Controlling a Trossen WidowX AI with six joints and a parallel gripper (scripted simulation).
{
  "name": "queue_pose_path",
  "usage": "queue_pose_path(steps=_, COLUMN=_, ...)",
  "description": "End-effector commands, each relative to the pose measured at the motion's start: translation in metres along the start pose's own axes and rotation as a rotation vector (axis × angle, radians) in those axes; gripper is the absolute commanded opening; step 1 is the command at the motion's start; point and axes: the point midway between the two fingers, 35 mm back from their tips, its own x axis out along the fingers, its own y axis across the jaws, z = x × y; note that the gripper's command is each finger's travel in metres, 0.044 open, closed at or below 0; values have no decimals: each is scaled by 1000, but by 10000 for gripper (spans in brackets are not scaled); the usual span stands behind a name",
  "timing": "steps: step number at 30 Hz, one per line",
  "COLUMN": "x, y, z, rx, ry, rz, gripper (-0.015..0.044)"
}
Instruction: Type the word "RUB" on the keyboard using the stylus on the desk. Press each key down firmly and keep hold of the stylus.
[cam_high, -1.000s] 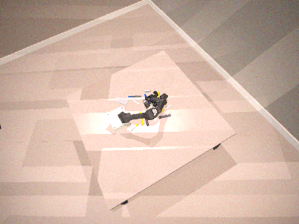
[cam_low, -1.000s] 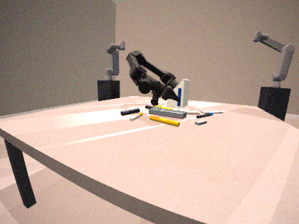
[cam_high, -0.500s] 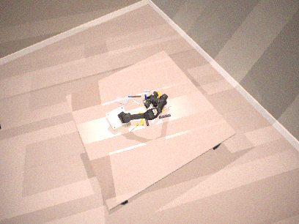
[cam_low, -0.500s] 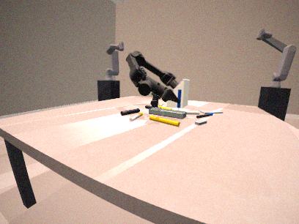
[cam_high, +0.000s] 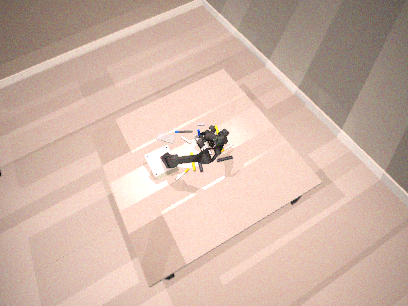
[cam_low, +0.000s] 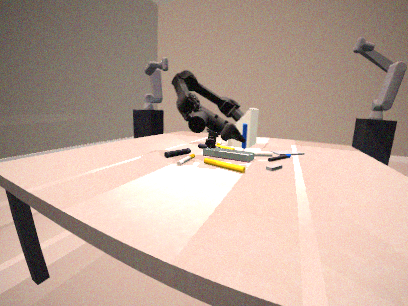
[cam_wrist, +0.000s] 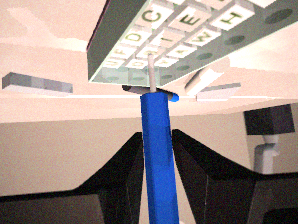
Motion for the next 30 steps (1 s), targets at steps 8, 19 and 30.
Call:
queue_pose_path(steps=8, x=3, y=0, z=5, rx=-6, ry=-3, rz=0, gripper=81)
queue_pose_path(steps=19, x=-2, y=0, z=-3, rx=-6, ry=-3, rz=0, gripper=81)
queue_pose_path(steps=30, x=-17, y=0, z=-30, rx=-7, ry=-2, rz=1, gripper=81)
